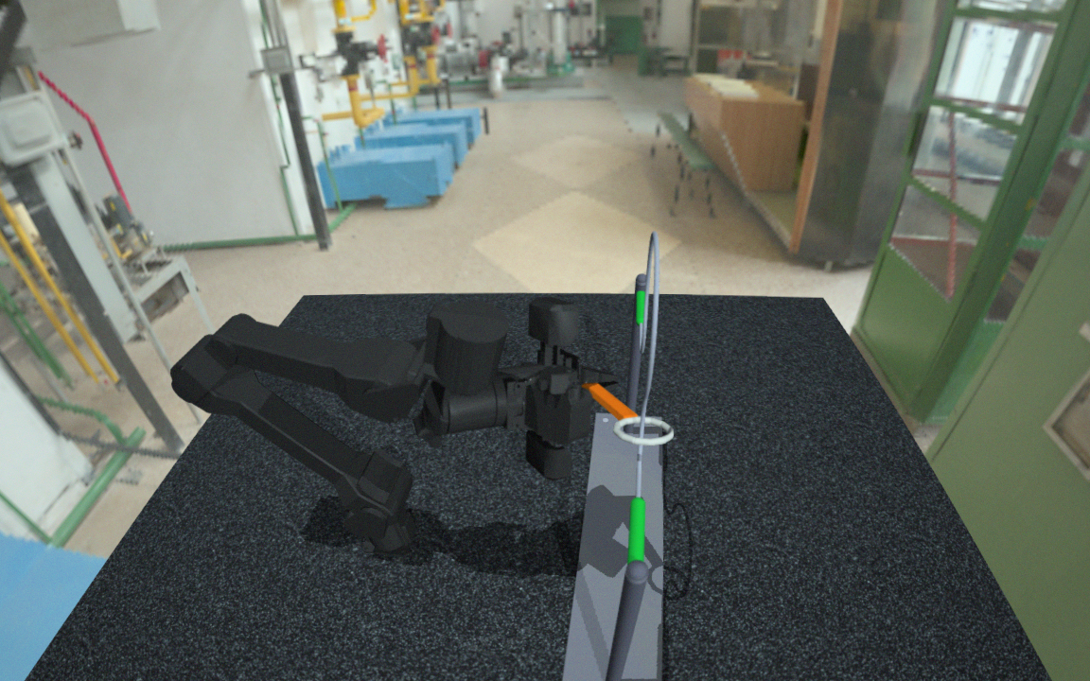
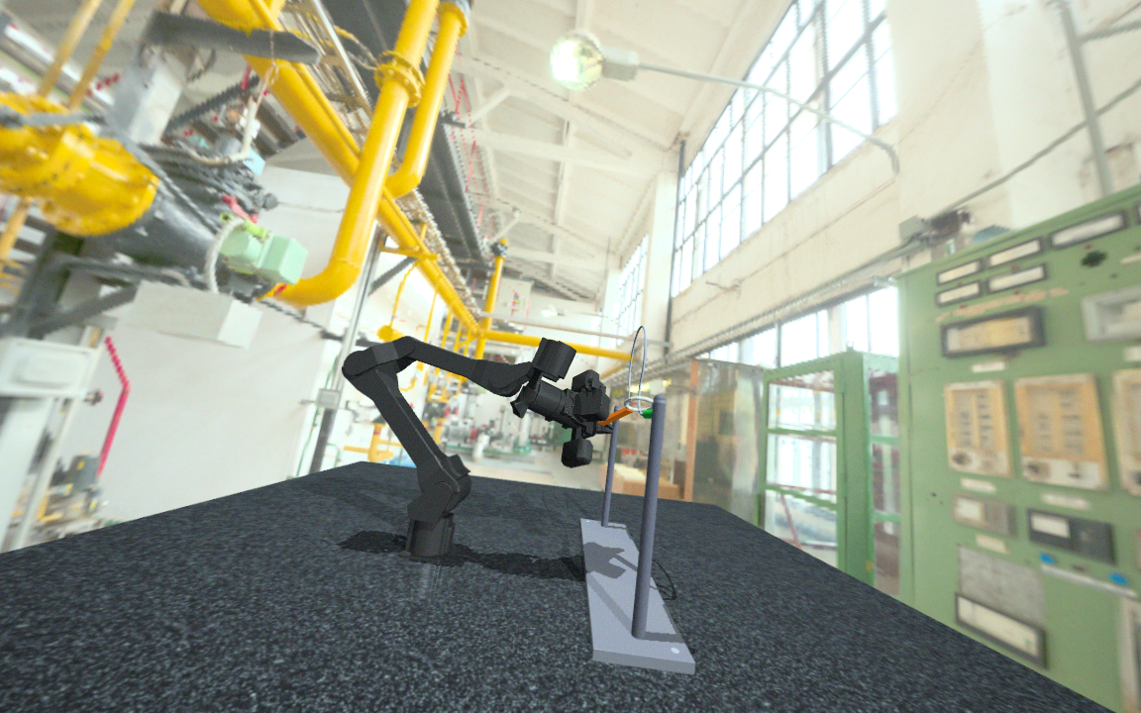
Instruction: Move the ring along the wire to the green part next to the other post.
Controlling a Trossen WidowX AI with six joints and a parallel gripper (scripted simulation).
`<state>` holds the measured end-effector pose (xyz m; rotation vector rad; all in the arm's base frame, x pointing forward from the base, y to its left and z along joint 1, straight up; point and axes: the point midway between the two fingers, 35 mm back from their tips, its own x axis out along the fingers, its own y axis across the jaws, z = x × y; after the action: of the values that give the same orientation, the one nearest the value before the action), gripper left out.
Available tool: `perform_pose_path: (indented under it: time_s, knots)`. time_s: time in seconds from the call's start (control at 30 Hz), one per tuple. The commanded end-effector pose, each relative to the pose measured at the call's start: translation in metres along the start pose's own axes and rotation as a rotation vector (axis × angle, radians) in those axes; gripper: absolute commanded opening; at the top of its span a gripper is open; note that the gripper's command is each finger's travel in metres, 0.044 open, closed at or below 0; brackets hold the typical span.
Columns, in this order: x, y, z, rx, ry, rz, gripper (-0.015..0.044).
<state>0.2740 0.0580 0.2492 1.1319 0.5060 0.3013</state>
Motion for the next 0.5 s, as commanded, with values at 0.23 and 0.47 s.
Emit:
perform_pose_path:
  time_s: [0.23,0.47]
  knots:
    - [-0.011,0.023,0.0,0.085,0.061,0.079,-0.015]
    - [-0.012,0.033,0.002,0.138,0.06,0.116,-0.015]
